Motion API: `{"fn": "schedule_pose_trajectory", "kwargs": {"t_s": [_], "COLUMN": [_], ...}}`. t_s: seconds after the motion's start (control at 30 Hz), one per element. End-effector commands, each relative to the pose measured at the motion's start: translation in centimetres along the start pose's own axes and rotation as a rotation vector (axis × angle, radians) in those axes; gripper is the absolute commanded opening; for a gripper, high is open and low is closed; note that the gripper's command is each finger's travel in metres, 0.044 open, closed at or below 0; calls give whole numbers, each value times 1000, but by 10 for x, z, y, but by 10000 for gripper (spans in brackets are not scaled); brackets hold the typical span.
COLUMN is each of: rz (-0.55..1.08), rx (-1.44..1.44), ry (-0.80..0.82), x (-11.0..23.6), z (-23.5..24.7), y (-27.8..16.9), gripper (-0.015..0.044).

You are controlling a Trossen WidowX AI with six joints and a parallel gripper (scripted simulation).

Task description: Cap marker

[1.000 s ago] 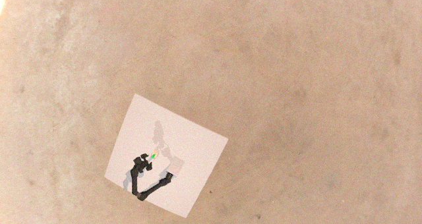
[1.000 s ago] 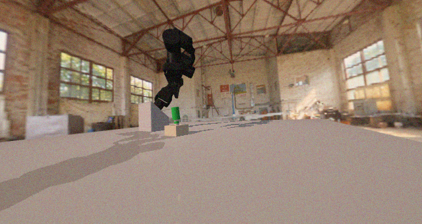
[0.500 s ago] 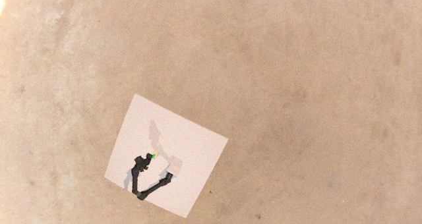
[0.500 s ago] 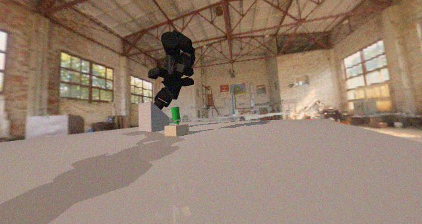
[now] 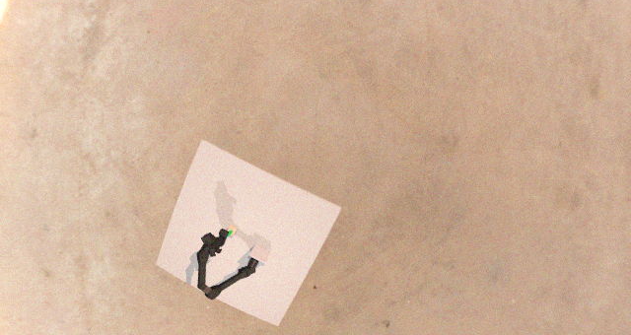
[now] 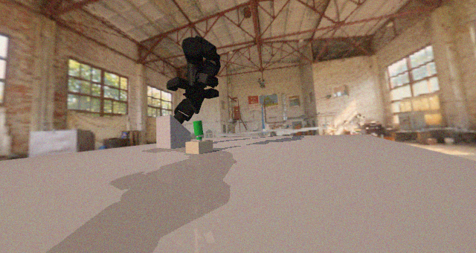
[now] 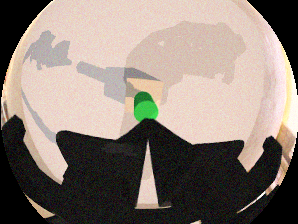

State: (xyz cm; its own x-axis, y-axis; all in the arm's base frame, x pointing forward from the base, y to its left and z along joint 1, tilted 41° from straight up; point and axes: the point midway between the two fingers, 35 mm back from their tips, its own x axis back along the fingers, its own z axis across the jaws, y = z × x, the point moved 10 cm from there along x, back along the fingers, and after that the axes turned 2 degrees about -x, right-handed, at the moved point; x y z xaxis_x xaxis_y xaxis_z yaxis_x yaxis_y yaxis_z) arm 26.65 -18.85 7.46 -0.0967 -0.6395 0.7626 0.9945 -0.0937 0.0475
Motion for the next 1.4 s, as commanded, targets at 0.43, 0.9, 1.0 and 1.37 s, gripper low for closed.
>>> {"fn": "schedule_pose_trajectory", "kwargs": {"t_s": [0.43, 0.9, 1.0, 1.37], "rz": [2, -7, -7, -5], "rx": [-4, 0, -1, -2], "ry": [7, -1, -2, -4], "x": [-26, -31, -21, 59], "z": [1, 0, -1, -1], "y": [0, 0, 2, 0], "gripper": [0, 0, 0, 52]}}
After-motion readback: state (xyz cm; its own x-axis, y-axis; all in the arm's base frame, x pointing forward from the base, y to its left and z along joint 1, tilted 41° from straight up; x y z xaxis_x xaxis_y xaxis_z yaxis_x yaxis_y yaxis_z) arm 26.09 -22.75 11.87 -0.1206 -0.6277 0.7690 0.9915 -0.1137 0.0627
